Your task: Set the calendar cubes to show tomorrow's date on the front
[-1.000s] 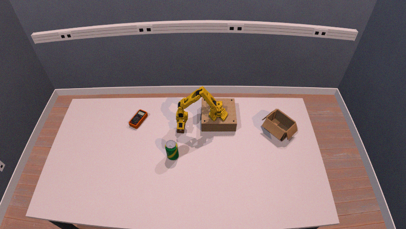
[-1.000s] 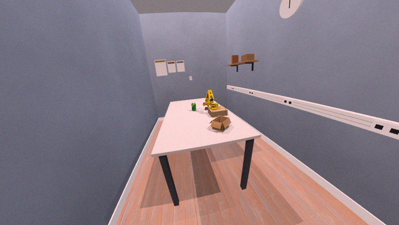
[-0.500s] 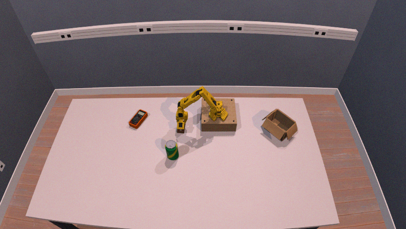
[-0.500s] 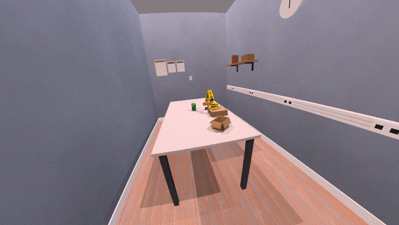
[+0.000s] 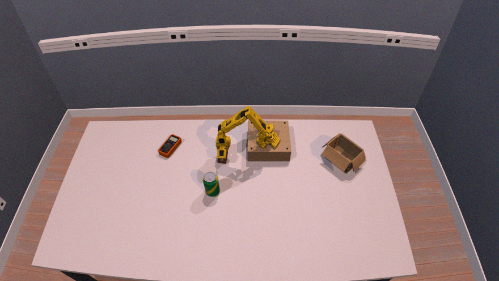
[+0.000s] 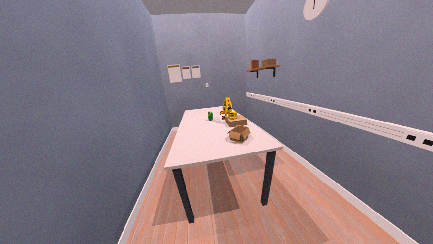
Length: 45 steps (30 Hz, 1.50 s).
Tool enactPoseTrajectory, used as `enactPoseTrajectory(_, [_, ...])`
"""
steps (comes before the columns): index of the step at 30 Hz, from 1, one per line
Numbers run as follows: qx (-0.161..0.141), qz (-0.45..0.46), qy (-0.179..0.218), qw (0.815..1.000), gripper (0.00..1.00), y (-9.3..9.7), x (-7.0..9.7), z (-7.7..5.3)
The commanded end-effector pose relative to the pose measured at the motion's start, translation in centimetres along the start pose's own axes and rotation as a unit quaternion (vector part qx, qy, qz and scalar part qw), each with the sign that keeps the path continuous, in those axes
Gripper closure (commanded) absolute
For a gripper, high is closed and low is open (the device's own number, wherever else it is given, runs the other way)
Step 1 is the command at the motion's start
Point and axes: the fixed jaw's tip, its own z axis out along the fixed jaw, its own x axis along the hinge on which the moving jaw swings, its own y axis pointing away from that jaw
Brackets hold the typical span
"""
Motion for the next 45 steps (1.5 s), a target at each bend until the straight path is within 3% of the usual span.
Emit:
enactPoseTrajectory(1, [0.009,0.006,-0.002,1.0,1.0,-0.41,0.12,-0.43])
enactPoseTrajectory(45, [0.009,0.006,-0.002,1.0,1.0,-0.58,0.1,-1.21])
